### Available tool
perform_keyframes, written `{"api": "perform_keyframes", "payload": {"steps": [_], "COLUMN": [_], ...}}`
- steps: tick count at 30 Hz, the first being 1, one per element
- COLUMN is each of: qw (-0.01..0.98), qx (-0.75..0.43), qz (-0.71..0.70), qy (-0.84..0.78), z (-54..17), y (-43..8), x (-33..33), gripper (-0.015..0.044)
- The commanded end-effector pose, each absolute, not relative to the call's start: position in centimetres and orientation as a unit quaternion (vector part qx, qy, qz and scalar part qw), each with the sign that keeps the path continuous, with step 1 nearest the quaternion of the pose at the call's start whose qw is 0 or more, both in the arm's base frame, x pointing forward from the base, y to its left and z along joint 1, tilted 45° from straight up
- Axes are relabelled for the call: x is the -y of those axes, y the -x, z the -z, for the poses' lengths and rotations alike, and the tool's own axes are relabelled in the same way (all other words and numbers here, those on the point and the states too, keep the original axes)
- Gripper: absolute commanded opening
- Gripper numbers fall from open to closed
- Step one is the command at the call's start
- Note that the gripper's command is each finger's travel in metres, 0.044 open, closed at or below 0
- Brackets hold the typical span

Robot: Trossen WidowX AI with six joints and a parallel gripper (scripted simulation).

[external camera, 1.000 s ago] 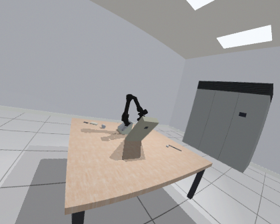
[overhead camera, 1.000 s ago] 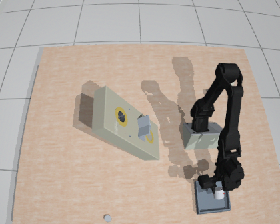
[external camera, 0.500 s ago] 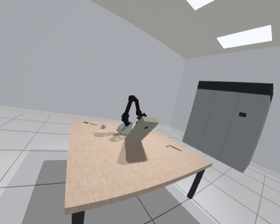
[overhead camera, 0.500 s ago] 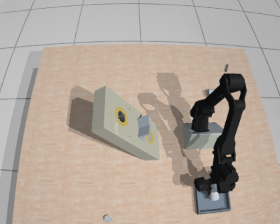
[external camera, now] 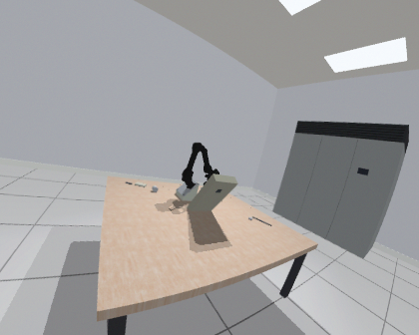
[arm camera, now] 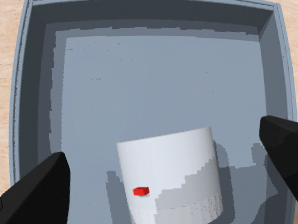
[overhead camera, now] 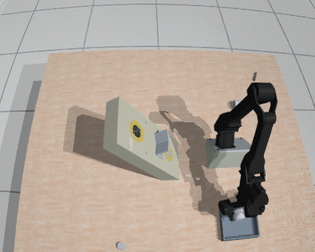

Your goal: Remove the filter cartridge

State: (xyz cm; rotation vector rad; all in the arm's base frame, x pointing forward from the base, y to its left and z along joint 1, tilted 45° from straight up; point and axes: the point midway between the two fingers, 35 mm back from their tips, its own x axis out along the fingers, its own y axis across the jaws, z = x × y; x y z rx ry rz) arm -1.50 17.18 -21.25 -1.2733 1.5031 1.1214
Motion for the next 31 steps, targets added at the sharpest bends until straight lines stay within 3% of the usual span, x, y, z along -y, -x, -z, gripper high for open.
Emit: {"api": "perform_keyframes", "payload": {"steps": [1,8,31], "qw": [0.425,0.424,0.423], "qx": [-0.599,-0.6,-0.604], "qz": [-0.45,-0.448,-0.445], "qy": [0.508,0.509,0.507], "z": [21.1,16.2,17.2], "y": [1.5,0.5,0.8], "x": [-17.5,-22.0,-21.0], "gripper": [0.044,0.044,0.044]}}
